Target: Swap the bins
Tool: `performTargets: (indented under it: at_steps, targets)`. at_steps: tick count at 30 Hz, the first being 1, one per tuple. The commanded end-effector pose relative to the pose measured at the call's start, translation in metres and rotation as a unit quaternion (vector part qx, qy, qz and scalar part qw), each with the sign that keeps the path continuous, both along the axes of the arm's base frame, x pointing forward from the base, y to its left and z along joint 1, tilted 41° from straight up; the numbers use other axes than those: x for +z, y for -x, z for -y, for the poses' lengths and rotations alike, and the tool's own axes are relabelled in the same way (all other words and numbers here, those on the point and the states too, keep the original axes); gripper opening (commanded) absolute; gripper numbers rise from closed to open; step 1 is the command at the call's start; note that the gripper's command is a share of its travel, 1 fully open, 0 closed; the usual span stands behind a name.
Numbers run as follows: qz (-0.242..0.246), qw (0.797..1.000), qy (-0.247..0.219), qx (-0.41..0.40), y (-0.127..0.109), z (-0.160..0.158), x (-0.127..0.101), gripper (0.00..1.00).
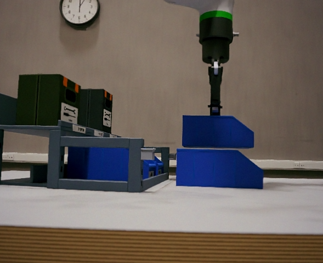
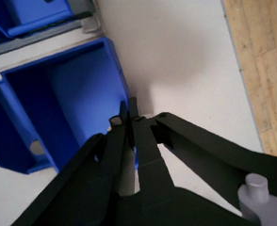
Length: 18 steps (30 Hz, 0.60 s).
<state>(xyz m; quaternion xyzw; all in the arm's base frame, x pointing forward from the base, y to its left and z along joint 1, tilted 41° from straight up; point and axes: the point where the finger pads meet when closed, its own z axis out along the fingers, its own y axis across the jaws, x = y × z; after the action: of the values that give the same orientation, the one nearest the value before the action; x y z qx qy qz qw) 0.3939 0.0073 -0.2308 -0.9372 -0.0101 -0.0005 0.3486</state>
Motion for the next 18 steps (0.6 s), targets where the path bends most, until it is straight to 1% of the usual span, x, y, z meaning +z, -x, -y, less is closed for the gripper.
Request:
performTargets:
  at_steps: [1,18]
  targets:
    - [0.001,1.000,0.000,0.000,-0.0005,0.0008,0.0003,0.10]
    - [0.001,1.000,0.000,0.000,-0.0004,-0.0039,-0.0052,0.10]
